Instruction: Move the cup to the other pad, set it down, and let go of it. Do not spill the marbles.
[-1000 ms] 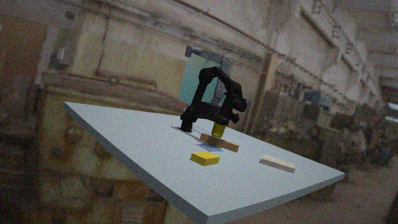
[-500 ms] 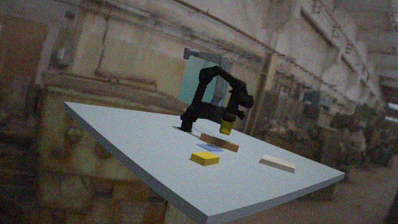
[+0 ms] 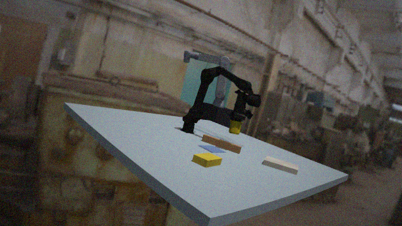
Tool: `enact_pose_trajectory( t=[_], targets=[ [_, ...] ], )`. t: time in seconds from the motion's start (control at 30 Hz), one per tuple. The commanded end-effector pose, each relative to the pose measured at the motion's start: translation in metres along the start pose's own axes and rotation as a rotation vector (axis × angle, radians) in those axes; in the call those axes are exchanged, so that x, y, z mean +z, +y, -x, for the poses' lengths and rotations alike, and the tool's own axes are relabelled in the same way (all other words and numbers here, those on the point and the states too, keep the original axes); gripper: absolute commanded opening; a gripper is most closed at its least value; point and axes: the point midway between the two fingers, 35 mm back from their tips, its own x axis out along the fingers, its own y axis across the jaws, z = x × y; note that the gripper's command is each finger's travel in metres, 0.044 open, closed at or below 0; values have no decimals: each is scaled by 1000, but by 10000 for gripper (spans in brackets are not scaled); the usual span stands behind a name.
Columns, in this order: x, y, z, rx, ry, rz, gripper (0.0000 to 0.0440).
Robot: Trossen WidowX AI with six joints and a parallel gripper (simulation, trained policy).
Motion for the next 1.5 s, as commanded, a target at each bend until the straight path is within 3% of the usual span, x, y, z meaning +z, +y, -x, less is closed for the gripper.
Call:
enact_pose_trajectory(
  t=[0.0,0.63,1.47],
  targets=[
    [5,10,-1,-3,-6,8,0],
    [25,65,-12,-26,-52,47,0],
    [10,103,-63,-34,-51,-6,18]
  ],
)
